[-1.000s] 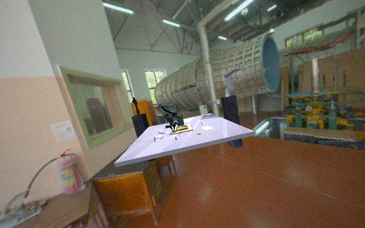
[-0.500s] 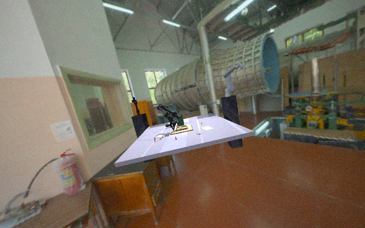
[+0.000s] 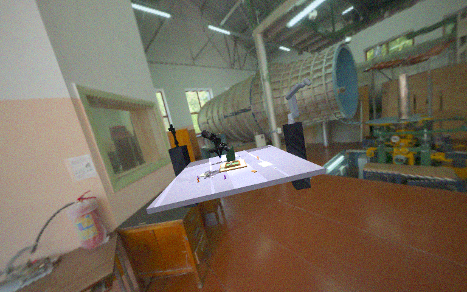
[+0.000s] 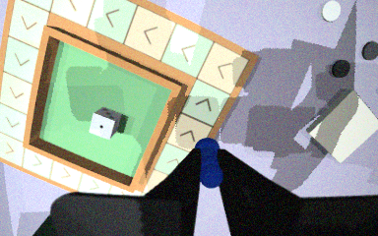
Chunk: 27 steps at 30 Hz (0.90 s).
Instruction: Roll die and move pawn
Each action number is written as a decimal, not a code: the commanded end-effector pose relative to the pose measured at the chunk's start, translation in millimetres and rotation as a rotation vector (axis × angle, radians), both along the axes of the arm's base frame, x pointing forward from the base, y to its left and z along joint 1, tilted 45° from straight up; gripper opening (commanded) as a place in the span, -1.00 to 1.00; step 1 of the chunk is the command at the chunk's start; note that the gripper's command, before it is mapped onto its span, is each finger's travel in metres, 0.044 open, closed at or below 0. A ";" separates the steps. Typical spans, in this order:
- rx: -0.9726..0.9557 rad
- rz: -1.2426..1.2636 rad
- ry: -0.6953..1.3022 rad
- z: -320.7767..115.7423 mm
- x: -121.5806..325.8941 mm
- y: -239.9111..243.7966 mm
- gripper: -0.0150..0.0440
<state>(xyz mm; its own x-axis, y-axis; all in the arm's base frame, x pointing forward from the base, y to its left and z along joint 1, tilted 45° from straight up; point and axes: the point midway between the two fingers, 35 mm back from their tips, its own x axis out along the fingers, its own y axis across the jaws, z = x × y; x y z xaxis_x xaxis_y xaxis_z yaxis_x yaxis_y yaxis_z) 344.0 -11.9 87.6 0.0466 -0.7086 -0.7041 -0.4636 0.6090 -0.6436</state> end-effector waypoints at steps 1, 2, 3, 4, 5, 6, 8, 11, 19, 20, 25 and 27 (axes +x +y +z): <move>0.005 -0.008 -0.008 8.7 -1.2 5.6 -0.49; 0.006 -0.008 -0.008 7.8 -0.3 4.8 -0.49; 0.006 -0.008 -0.008 5.4 2.5 2.5 -0.49; 0.007 -0.008 -0.009 1.3 7.2 -1.4 -0.49; 0.008 -0.008 -0.009 -3.7 12.6 -6.3 -0.49; 0.008 -0.008 -0.009 -8.7 18.0 -11.5 -0.49; 0.007 -0.007 -0.010 -18.6 28.2 -22.4 -0.49; 0.005 -0.008 -0.012 -33.5 42.4 -40.2 -0.49; 0.002 -0.008 -0.012 -42.9 49.2 -51.6 -0.49; 0.002 -0.008 -0.012 -44.8 49.4 -53.5 -0.49; 0.001 -0.008 -0.012 -60.7 50.5 -69.7 -0.49; 0.000 -0.008 -0.012 -64.8 50.5 -74.1 -0.49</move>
